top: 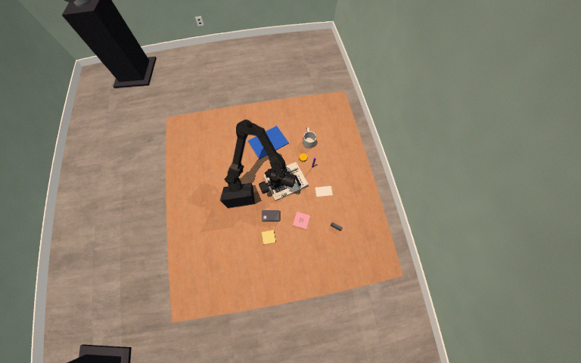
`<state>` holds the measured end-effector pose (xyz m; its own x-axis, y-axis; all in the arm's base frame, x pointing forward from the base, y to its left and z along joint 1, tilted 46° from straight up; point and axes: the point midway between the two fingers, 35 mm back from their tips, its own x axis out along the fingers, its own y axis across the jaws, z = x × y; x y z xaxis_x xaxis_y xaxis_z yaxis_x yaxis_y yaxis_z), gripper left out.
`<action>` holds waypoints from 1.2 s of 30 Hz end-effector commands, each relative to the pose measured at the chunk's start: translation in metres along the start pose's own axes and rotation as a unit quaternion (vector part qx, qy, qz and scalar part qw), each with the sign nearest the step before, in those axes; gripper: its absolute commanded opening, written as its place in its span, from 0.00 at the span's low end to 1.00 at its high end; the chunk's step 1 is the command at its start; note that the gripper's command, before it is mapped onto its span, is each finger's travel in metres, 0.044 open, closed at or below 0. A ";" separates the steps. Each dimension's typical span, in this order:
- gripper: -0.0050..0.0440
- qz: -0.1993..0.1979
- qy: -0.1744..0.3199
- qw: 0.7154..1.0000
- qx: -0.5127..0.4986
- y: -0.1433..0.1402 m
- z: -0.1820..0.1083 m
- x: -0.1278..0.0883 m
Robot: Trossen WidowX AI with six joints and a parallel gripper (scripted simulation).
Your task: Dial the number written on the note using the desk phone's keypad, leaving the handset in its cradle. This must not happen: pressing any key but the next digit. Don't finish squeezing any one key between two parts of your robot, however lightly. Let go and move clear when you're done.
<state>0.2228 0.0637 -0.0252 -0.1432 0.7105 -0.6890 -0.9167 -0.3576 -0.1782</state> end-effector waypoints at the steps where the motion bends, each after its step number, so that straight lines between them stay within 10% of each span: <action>1: 0.00 -0.003 0.005 1.000 -0.006 -0.002 -0.001 -0.019; 36: 0.00 -0.003 0.005 1.000 -0.006 -0.034 -0.001 0.008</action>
<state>0.2564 0.0755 -0.0212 -0.1253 0.7020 -0.7011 -0.9093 -0.3638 -0.2018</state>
